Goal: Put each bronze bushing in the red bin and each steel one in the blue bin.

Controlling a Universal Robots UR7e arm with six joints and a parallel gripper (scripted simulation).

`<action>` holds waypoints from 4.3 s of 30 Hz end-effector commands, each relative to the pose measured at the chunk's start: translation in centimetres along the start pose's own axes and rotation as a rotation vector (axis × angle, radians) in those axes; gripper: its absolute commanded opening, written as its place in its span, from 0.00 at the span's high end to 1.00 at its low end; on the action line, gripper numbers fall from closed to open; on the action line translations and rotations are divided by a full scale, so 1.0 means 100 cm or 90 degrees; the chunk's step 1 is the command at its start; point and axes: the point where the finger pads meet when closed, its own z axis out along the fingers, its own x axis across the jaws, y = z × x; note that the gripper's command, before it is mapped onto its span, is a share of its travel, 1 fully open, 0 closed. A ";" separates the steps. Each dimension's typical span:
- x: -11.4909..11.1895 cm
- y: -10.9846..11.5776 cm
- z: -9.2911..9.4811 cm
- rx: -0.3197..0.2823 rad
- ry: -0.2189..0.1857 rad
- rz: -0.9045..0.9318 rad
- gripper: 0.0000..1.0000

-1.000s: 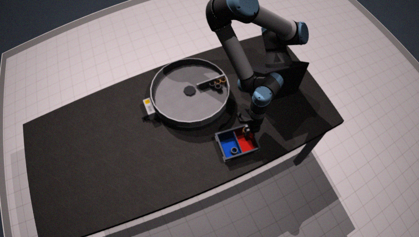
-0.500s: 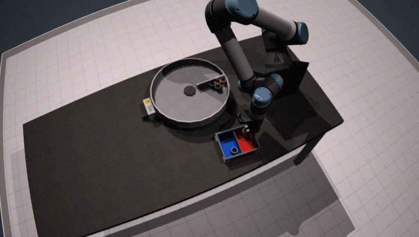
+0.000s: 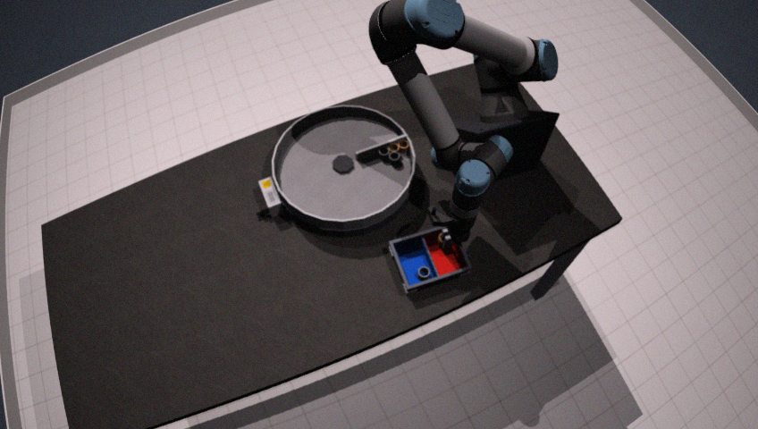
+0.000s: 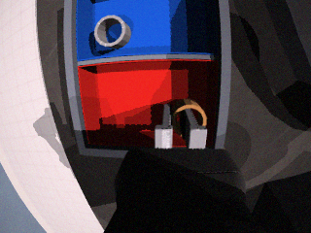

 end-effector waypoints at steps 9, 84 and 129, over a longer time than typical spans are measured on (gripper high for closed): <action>0.000 0.000 0.006 0.001 0.000 0.000 1.00; 0.000 0.000 0.012 0.001 0.000 0.000 0.58; -0.001 -0.001 0.004 0.001 0.000 0.000 0.58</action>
